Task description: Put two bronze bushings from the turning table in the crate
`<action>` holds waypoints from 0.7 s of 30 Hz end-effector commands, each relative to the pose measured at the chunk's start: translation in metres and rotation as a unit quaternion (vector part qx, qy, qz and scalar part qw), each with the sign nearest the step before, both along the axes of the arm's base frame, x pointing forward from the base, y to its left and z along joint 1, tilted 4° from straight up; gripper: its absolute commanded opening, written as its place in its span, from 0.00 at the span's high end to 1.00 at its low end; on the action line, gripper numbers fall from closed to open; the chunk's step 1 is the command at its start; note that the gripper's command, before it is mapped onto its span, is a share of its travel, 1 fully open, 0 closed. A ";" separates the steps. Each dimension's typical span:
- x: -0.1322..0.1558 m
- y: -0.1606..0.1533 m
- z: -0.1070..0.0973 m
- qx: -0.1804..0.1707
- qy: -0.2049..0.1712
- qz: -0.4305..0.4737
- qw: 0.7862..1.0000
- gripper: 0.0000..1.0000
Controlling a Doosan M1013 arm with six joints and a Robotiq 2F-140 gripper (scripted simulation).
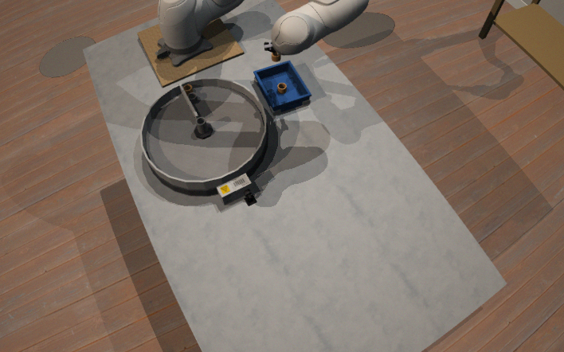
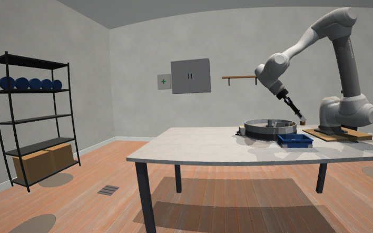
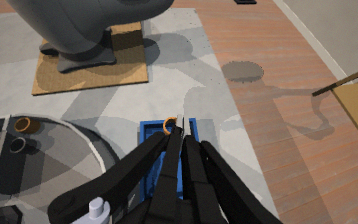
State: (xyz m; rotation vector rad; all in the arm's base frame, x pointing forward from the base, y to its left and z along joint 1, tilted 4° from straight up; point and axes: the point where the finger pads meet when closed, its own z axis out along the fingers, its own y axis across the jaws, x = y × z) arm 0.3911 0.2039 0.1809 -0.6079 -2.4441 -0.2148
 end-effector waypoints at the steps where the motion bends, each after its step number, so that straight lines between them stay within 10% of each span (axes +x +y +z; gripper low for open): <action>1: 0.001 0.000 -0.012 0.000 0.000 0.000 1.000 1.00; 10: 0.004 -0.001 -0.062 0.000 0.000 0.000 1.000 1.00; 21: 0.004 -0.001 -0.072 0.000 0.000 0.000 1.000 1.00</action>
